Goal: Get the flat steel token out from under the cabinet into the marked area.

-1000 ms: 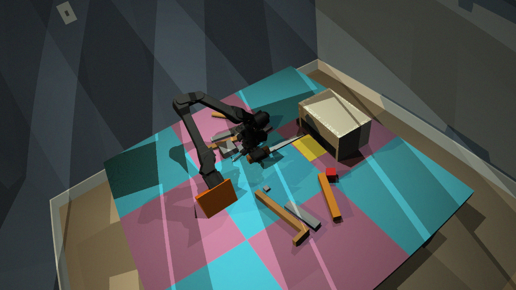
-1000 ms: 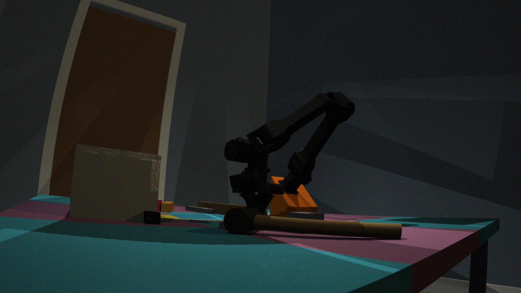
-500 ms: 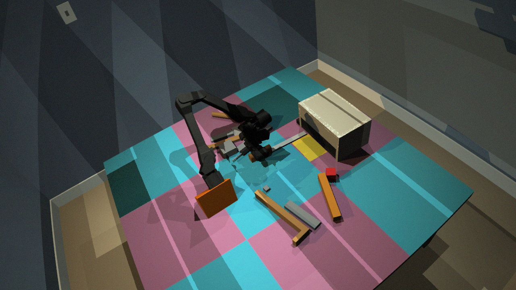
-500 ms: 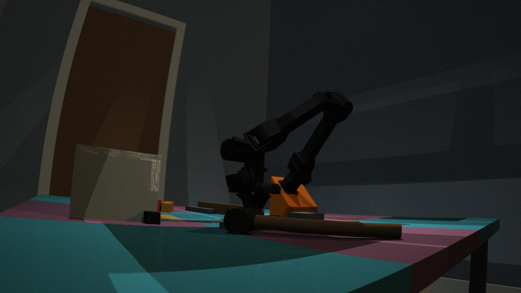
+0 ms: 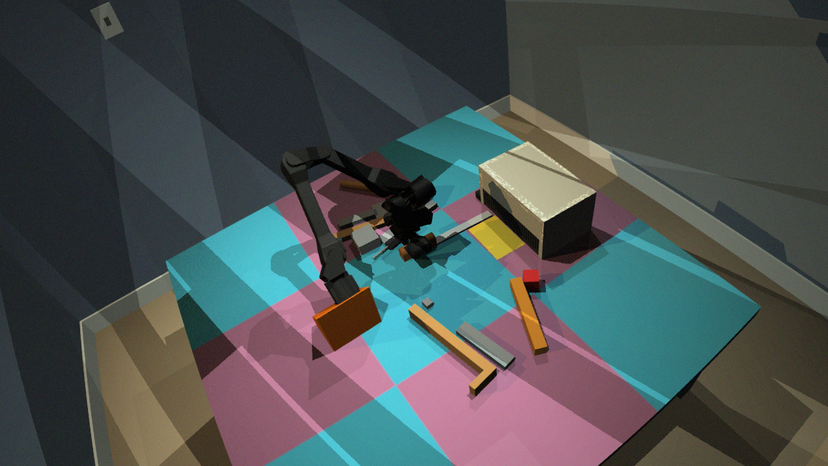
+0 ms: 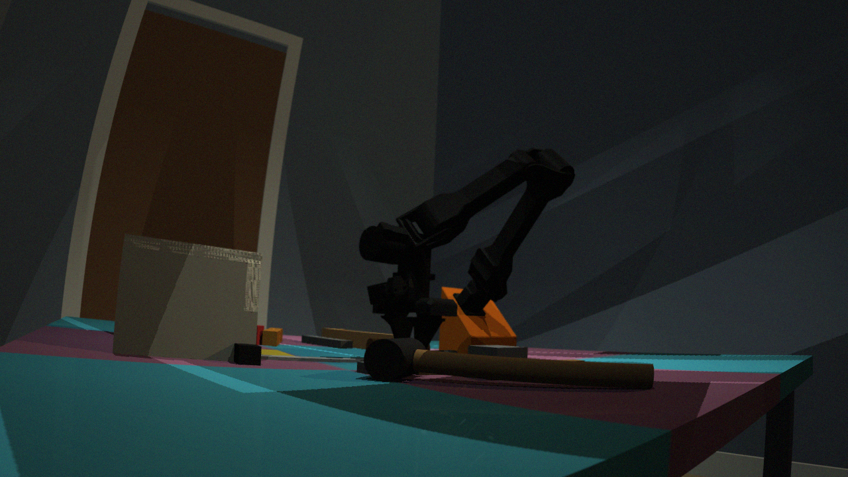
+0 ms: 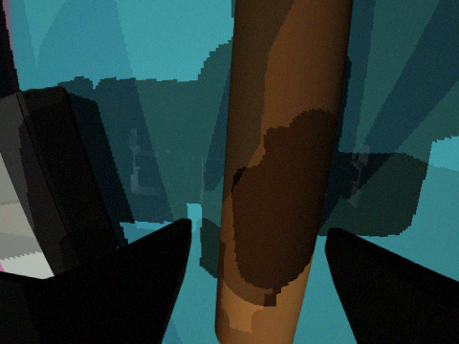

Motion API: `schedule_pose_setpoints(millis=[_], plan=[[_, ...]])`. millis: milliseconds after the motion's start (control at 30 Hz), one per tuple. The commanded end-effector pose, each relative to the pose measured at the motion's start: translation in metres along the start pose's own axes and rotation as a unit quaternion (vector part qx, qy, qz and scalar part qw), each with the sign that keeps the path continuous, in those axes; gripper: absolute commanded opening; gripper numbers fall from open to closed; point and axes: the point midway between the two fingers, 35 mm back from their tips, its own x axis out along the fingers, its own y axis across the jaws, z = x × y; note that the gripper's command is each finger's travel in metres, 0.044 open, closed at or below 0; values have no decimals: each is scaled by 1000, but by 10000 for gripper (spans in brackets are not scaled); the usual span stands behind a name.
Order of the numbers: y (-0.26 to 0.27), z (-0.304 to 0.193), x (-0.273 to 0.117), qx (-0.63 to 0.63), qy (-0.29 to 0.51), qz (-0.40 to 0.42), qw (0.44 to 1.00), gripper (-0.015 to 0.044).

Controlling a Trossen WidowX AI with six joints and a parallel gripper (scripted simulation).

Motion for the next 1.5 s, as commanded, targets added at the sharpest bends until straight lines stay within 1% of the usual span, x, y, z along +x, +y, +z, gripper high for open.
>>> schedule_pose_setpoints(millis=[0, 267, 433, 700, 800, 1233, 1467], plan=[[0, 0, 0, 0, -1, 1, 1000, 270], [0, 0, 3, 1, -1, 1, 1000, 270], [0, 0, 1, -1, -1, 0, 1000, 139], [0, 0, 1, -1, -1, 0, 1000, 85], [0, 0, 1, -1, -1, 0, 1000, 6], [0, -11, 0, 0, -1, 1, 1000, 0], [0, -6, 0, 4, -1, 1, 1000, 0]])
